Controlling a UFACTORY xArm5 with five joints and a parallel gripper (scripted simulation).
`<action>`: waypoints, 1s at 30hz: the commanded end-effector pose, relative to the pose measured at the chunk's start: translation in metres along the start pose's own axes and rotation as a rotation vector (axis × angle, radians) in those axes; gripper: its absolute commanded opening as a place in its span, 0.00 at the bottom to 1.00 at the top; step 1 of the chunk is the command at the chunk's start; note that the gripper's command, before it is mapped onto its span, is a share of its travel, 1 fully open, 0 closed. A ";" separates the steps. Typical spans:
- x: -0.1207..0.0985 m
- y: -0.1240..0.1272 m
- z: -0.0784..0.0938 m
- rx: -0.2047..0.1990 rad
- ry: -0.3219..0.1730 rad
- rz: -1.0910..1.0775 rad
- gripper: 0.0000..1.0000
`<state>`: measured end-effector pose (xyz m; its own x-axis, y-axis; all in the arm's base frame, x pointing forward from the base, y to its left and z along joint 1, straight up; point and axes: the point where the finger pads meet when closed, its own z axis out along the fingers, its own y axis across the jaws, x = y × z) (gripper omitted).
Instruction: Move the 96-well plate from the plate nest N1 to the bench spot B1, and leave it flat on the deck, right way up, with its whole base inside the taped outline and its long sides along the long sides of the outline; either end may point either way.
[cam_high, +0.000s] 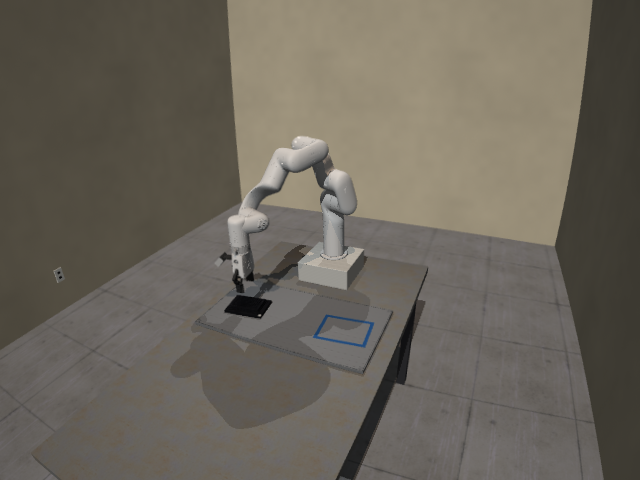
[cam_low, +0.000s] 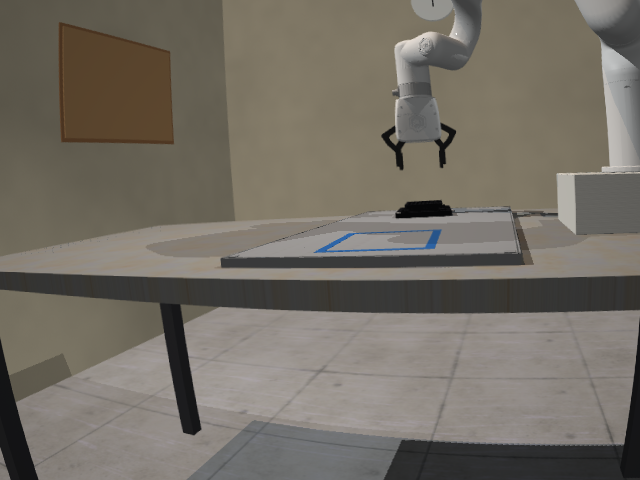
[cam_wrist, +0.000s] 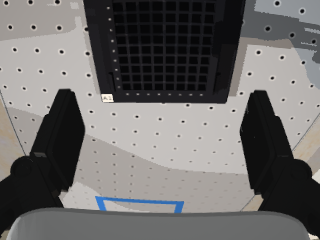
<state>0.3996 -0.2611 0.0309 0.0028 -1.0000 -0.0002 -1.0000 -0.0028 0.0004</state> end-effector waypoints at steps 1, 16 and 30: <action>0.001 -0.001 -0.001 0.003 0.002 0.000 1.00; 0.001 -0.001 0.022 0.003 0.002 0.000 1.00; 0.001 -0.001 0.042 0.003 0.002 0.000 1.00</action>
<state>0.3992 -0.2611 -0.0082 0.0025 -1.0000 -0.0005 -1.0000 -0.0025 0.0008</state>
